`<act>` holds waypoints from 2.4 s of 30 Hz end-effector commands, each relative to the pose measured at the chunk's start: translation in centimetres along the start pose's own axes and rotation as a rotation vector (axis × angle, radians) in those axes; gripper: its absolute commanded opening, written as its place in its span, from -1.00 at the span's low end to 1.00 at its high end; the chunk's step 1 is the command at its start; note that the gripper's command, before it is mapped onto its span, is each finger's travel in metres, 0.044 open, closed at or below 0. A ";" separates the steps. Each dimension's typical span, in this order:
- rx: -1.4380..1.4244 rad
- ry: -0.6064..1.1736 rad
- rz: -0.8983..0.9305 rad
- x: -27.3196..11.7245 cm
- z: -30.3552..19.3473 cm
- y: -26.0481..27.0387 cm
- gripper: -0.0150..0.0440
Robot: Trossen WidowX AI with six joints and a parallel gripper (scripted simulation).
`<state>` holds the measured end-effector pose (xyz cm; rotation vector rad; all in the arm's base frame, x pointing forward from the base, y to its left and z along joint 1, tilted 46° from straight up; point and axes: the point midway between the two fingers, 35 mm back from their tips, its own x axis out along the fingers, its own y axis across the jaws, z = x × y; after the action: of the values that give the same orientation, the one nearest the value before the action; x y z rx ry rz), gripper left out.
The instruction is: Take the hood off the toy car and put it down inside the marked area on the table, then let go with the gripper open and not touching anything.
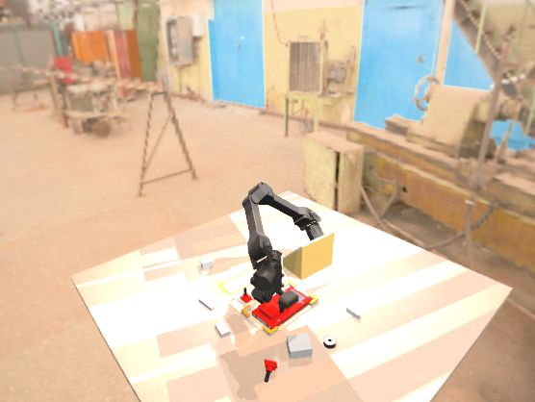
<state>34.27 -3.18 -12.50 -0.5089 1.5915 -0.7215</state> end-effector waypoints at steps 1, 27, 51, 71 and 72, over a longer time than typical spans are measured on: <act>0.007 -0.003 0.004 -0.4 0.1 0.1 -0.49; 0.006 -0.003 0.005 -2.1 0.1 0.1 -0.49; -0.008 -0.002 0.010 -6.7 0.3 -3.0 -0.49; 0.000 -0.013 0.038 -7.2 -0.7 -13.8 -0.49; -0.001 -0.014 0.036 -7.2 -0.8 -14.4 -0.49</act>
<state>34.02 -7.43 1.92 -0.4688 1.5798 -0.6917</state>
